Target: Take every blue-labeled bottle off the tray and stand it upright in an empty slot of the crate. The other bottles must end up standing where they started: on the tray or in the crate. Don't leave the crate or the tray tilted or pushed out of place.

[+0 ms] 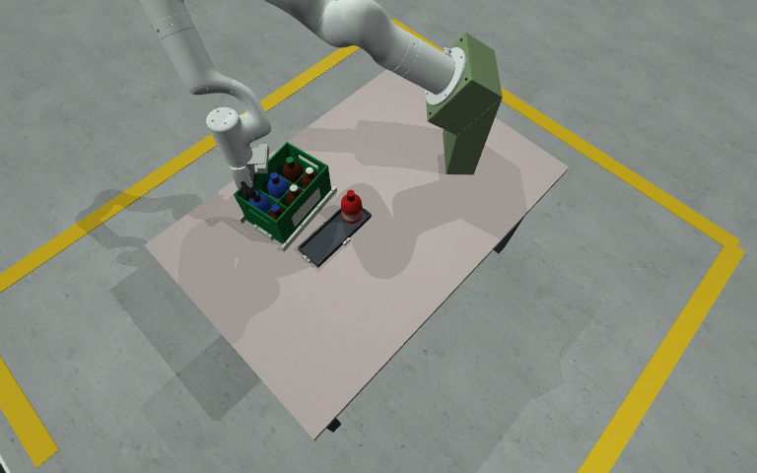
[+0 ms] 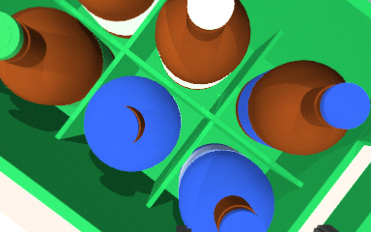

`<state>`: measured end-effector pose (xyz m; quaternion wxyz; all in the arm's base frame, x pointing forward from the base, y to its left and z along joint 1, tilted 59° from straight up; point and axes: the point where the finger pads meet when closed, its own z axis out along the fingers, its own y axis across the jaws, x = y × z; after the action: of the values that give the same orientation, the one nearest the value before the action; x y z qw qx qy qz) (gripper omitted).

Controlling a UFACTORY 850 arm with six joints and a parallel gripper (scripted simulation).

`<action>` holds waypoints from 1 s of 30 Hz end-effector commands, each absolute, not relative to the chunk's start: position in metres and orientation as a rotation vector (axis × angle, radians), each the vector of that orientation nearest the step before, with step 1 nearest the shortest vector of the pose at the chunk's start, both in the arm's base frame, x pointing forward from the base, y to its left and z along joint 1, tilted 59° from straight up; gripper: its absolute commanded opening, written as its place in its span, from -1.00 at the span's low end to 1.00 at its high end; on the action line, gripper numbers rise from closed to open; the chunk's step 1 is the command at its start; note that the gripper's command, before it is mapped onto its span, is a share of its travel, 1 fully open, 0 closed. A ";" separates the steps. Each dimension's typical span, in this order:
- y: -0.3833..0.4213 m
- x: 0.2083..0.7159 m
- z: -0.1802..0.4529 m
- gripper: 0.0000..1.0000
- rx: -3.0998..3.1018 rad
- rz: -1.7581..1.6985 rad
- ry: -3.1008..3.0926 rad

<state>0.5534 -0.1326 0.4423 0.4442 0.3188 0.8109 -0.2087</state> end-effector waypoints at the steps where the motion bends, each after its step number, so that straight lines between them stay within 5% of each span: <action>1: -0.125 0.547 0.449 0.31 0.790 -0.517 2.010; 26: -0.110 0.532 0.462 0.31 0.790 -0.517 2.010; 27: -0.110 0.532 0.462 -1.00 0.790 -0.517 2.010; 30: -0.110 0.532 0.462 -1.00 0.790 -0.517 2.010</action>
<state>0.5321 -0.1102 0.4610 0.4439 0.3188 0.8109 -0.2090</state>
